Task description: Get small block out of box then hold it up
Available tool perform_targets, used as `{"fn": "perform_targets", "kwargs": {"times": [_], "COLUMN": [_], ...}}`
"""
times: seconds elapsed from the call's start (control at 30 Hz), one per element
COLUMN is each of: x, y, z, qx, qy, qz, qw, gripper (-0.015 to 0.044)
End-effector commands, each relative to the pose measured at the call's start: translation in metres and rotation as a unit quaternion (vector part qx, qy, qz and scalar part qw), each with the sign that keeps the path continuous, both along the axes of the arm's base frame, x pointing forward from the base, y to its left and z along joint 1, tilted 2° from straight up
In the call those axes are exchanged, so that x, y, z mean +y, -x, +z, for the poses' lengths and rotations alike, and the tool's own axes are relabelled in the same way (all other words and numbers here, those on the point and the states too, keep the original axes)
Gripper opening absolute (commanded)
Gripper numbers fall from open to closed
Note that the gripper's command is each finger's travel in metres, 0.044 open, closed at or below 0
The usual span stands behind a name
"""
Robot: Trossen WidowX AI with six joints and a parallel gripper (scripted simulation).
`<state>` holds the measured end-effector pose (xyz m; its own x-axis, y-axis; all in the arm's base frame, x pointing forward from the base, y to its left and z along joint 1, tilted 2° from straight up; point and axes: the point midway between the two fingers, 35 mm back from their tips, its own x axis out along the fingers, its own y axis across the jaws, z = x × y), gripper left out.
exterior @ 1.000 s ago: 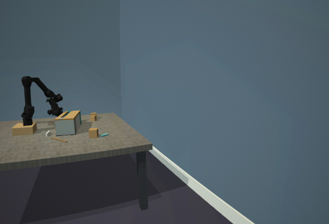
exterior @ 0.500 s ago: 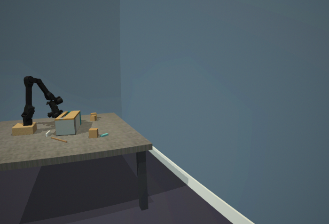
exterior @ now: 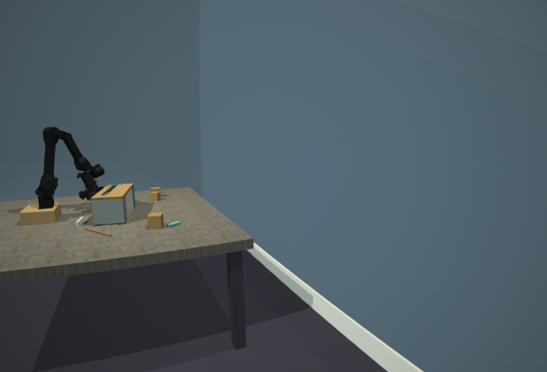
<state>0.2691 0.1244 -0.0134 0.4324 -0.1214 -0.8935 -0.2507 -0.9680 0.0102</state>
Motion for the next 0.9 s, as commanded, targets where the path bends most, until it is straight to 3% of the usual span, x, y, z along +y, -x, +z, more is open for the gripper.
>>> {"fn": "perform_targets", "kwargs": {"times": [0.0,0.23,0.33,0.4,0.73,0.87], "x": [-0.001,-0.001,-0.001,-0.001,0.001,0.001], "y": [0.002,0.002,0.002,0.002,0.003,0.004], "z": [-0.005,-0.005,-0.005,-0.001,0.055,0.059], "qx": [0.003,0.003,0.003,0.003,0.002,0.002], "qy": [0.002,0.002,0.002,0.002,0.001,0.001], "qz": [0.001,0.001,0.001,0.001,0.000,0.002], "qw": [1.000,1.000,1.000,1.000,1.000,1.000], "gripper": [0.0259,0.0075,0.0055,0.0002,0.0000,0.0000]}}
